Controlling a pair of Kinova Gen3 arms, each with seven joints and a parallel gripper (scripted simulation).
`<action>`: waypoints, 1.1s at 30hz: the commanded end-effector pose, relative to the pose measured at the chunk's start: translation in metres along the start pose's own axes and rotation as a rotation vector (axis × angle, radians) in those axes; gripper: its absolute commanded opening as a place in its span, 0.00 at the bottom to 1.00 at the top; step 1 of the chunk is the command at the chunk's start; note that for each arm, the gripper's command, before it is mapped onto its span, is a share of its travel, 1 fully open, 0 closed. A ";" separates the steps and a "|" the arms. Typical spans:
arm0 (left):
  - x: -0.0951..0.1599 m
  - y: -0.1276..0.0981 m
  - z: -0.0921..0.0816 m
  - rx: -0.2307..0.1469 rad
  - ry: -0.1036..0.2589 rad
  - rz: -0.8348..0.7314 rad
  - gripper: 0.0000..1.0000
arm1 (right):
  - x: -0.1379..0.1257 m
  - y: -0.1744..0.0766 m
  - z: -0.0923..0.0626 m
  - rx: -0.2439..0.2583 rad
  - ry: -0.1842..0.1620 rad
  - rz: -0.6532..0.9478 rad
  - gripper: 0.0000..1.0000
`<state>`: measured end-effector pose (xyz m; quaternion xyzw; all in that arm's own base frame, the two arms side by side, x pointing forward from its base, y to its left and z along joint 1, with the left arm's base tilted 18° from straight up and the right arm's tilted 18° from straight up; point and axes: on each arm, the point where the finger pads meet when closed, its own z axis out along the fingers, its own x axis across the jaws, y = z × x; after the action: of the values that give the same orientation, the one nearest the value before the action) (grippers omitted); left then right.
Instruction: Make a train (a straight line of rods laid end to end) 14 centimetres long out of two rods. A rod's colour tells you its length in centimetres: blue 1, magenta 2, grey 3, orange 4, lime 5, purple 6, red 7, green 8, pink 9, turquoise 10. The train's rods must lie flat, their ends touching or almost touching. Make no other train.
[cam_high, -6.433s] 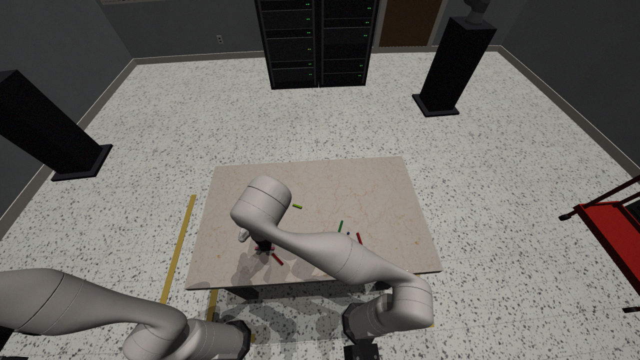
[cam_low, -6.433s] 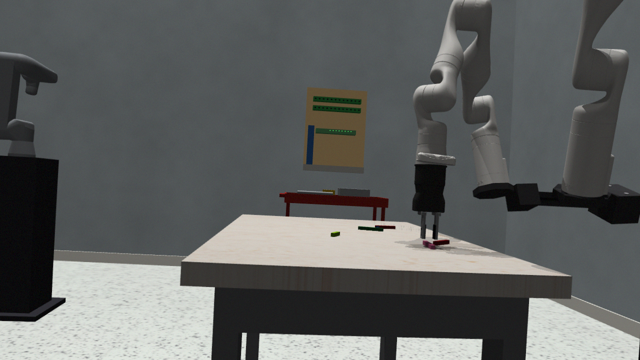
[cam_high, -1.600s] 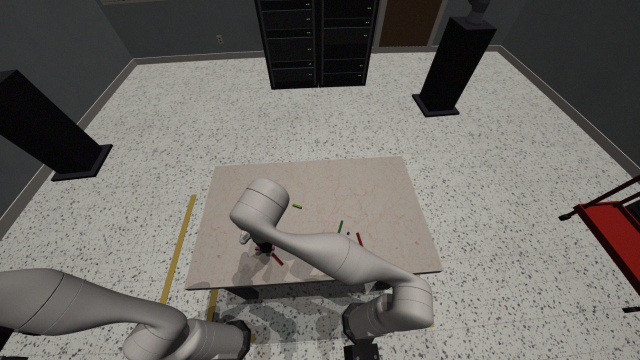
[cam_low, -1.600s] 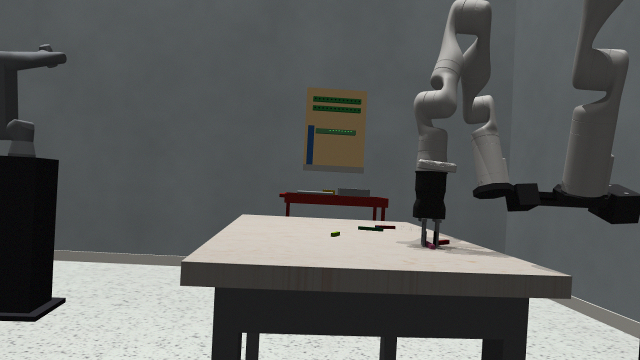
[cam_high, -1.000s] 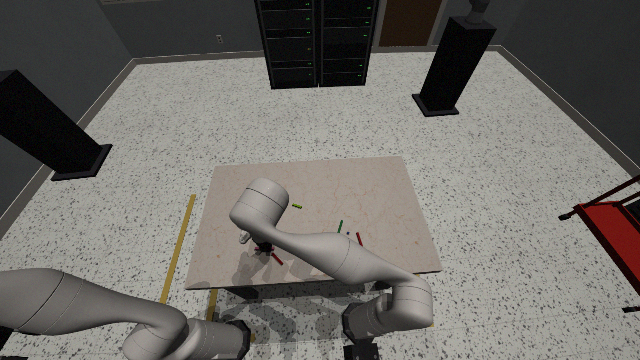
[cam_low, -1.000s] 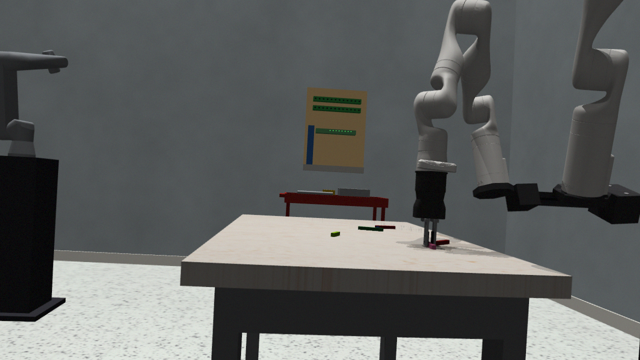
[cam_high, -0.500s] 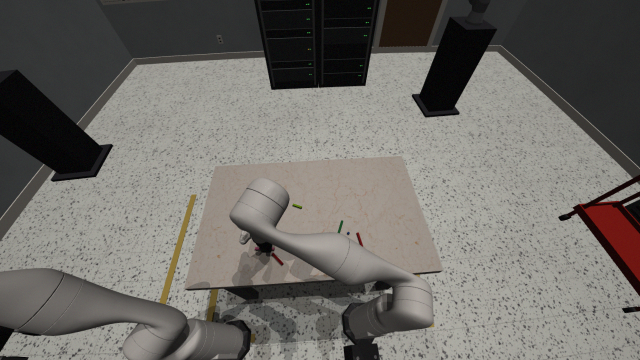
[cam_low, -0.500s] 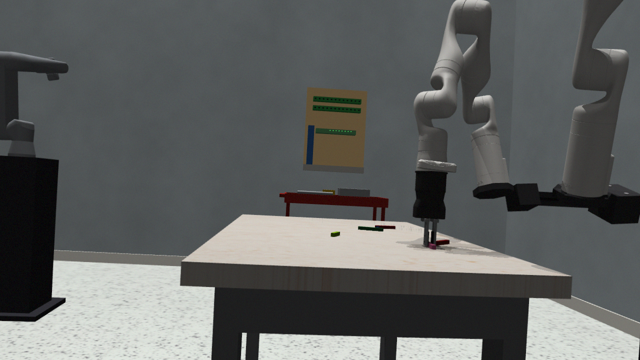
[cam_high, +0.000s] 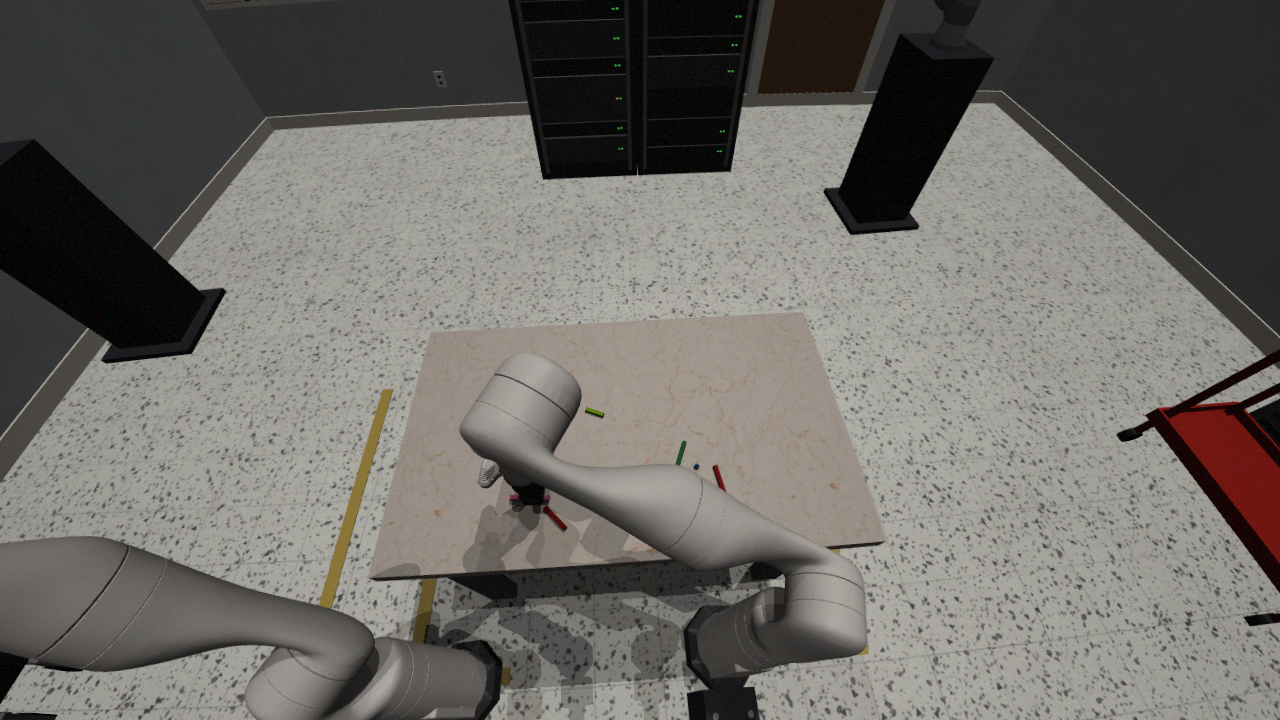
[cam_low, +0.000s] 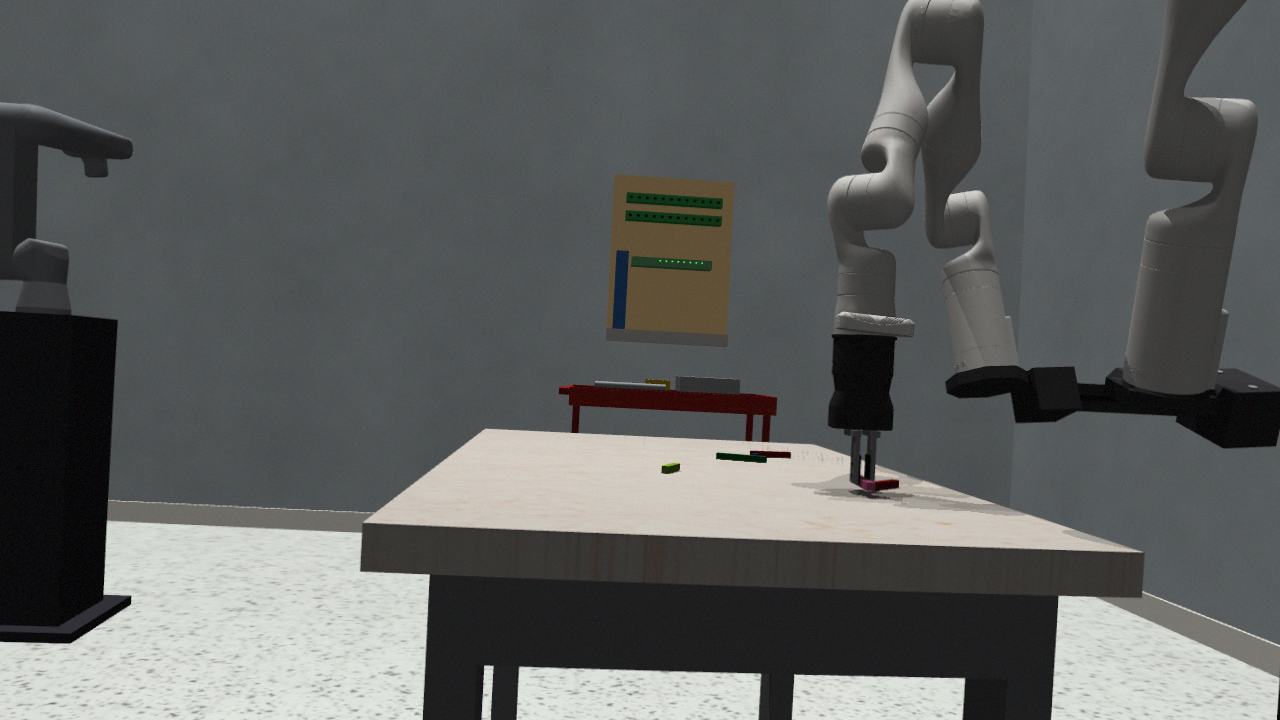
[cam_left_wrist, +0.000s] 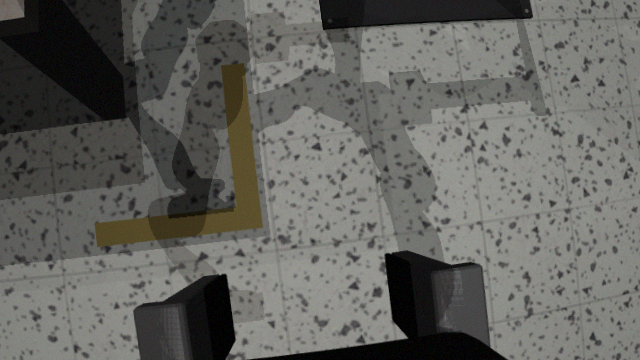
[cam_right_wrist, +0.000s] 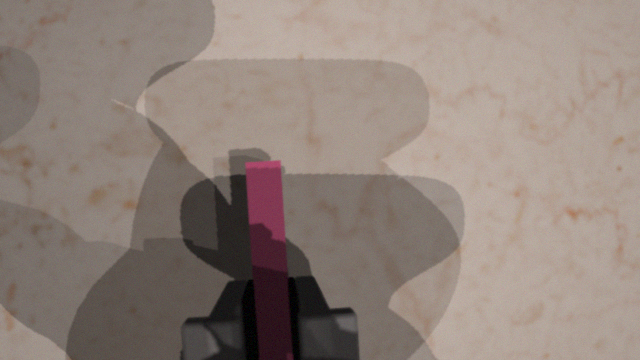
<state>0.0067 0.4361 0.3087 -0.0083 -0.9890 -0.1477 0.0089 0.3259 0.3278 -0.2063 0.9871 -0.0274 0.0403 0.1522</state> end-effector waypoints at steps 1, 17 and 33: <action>-0.001 0.001 0.000 -0.001 -0.004 0.002 1.00 | 0.000 -0.001 -0.027 0.004 0.002 0.008 0.24; -0.001 0.001 0.000 -0.001 -0.004 0.002 1.00 | 0.004 -0.006 -0.091 0.018 0.012 0.008 0.24; -0.001 0.001 0.000 -0.001 -0.004 0.002 1.00 | 0.055 -0.002 -0.090 0.010 0.002 0.085 0.24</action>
<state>0.0067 0.4361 0.3087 -0.0083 -0.9890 -0.1477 0.0089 0.3398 0.3595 -0.1188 0.9874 -0.0407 0.0444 0.1464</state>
